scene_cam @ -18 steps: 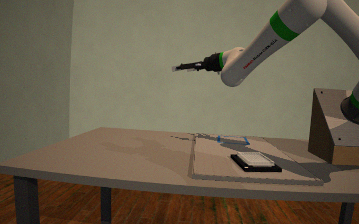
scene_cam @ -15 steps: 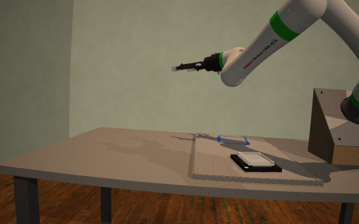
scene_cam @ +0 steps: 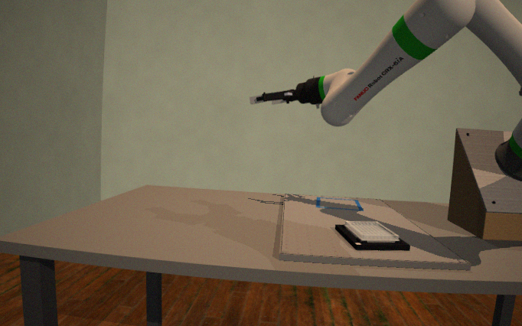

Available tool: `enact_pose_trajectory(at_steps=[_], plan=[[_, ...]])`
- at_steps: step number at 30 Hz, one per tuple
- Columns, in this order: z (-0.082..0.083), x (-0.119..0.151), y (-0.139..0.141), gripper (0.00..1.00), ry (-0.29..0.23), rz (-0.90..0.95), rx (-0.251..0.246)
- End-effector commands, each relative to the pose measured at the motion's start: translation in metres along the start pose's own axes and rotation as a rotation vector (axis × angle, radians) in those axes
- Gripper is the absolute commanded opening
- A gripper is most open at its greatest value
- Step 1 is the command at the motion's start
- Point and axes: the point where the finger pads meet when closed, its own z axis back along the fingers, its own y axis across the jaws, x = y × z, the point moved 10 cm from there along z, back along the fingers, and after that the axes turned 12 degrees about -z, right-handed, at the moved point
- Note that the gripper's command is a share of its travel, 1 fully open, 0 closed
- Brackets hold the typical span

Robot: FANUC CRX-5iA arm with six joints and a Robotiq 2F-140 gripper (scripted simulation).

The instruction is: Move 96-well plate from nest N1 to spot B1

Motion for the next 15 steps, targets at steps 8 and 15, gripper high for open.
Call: enact_pose_trajectory(at_steps=[8,15], plan=[[0.021,0.020,-0.028,1.00,-0.098,-0.159,0.130],[0.032,0.031,-0.039,1.00,-0.135,-0.214,0.172]])
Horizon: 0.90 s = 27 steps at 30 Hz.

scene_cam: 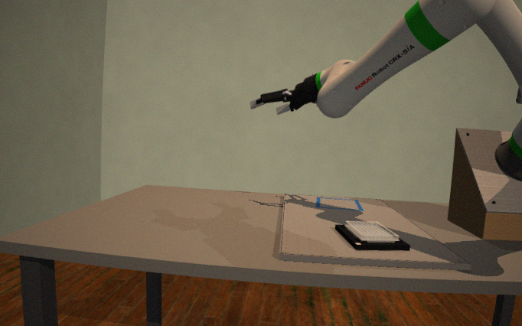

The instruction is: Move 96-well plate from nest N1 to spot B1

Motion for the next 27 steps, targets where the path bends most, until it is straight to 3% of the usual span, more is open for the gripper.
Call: enact_pose_trajectory(at_steps=[1,3,13,16,21,24,27], plan=[[0.007,0.009,-0.005,1.00,-0.021,-0.033,0.034],[0.012,0.014,-0.010,1.00,-0.054,-0.079,0.069],[0.031,0.040,-0.021,1.00,-0.104,-0.143,0.116],[0.037,0.047,-0.027,1.00,-0.150,-0.196,0.156],[0.044,0.057,-0.029,1.00,-0.150,-0.196,0.156],[0.051,0.064,-0.035,1.00,-0.199,-0.249,0.196],[0.059,0.076,-0.038,1.00,-0.199,-0.249,0.196]])
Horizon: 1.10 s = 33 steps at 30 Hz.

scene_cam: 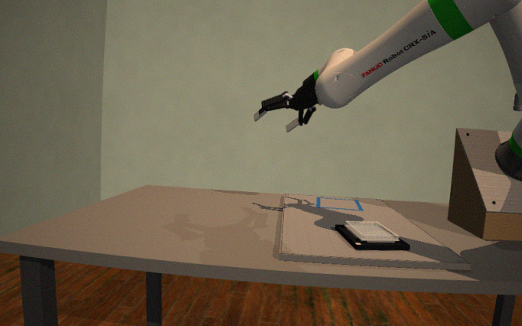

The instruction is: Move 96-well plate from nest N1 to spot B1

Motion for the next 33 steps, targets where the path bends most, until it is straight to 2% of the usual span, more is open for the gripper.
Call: enact_pose_trajectory(at_steps=[1,4,9,12,18,21,27,30,33], plan=[[0.008,0.014,0.001,1.00,-0.029,-0.017,0.011],[0.014,0.022,-0.001,1.00,-0.080,-0.067,0.052],[0.021,0.035,0.000,1.00,-0.080,-0.067,0.052],[0.027,0.043,-0.003,1.00,-0.135,-0.114,0.095],[0.037,0.063,-0.001,1.00,-0.135,-0.114,0.095],[0.043,0.069,-0.004,1.00,-0.192,-0.158,0.138],[0.053,0.087,-0.002,1.00,-0.192,-0.158,0.138],[0.059,0.093,-0.005,1.00,-0.251,-0.199,0.183],[0.067,0.106,-0.004,1.00,-0.251,-0.199,0.183]])
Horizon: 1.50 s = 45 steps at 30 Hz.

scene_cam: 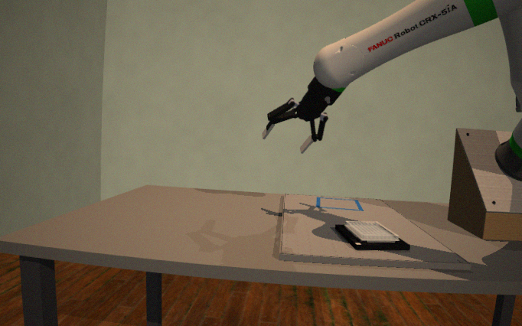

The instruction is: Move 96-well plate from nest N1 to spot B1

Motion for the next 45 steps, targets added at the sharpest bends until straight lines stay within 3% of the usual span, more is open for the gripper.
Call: enact_pose_trajectory(at_steps=[1,3,6,14,17,22,26,29,36,39,45], plan=[[0.007,0.020,0.006,1.00,-0.024,-0.016,0.017],[0.009,0.025,0.008,1.00,-0.024,-0.016,0.017],[0.013,0.033,0.007,1.00,-0.084,-0.053,0.064],[0.022,0.056,0.015,1.00,-0.084,-0.053,0.064],[0.026,0.063,0.015,1.00,-0.146,-0.087,0.113],[0.036,0.085,0.022,1.00,-0.146,-0.087,0.113],[0.036,0.087,0.023,1.00,-0.146,-0.087,0.113],[0.041,0.093,0.022,1.00,-0.208,-0.118,0.164],[0.053,0.118,0.031,1.00,-0.208,-0.118,0.164],[0.057,0.124,0.031,1.00,-0.272,-0.143,0.218],[0.066,0.141,0.037,1.00,-0.272,-0.143,0.218]])
